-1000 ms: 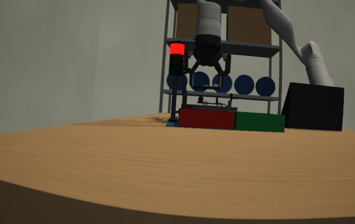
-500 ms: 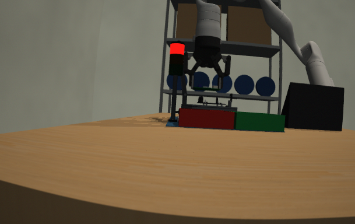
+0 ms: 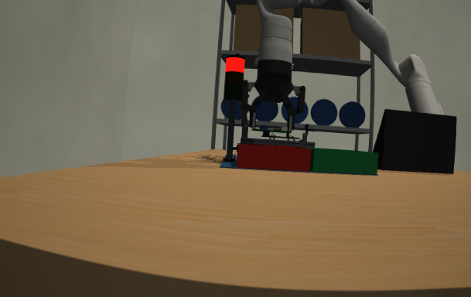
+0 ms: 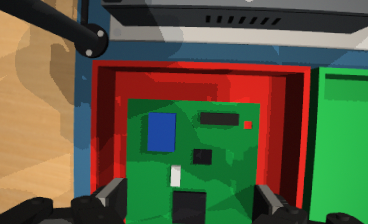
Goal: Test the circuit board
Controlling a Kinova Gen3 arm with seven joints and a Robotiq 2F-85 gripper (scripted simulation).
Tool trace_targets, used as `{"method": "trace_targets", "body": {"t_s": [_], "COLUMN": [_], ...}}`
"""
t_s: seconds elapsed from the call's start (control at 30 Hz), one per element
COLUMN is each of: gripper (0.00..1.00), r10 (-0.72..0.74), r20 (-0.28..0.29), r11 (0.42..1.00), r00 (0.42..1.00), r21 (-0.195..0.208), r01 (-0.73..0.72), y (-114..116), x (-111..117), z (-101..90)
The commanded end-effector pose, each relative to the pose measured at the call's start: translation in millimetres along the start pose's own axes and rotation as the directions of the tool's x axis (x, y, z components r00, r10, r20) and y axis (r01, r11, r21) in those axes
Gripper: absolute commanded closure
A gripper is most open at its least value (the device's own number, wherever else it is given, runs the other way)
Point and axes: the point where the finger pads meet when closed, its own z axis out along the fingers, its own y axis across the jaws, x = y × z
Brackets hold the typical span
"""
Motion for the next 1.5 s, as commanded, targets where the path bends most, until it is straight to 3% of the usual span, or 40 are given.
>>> {"method": "trace_targets", "body": {"t_s": [0.0, 0.63, 1.47], "gripper": [0.23, 0.23, 0.23], "r10": [-0.001, -0.001, -0.001], "r20": [-0.003, -0.003, -0.003], "r11": [1.000, 1.000, 1.000], "r00": [1.000, 1.000, 1.000], "r21": [-0.007, -0.007, -0.007], "r01": [0.001, 0.001, 0.001], "y": [2, 2, 2], "x": [1, 1, 1], "z": [11.1, 55.2, 60.0]}}
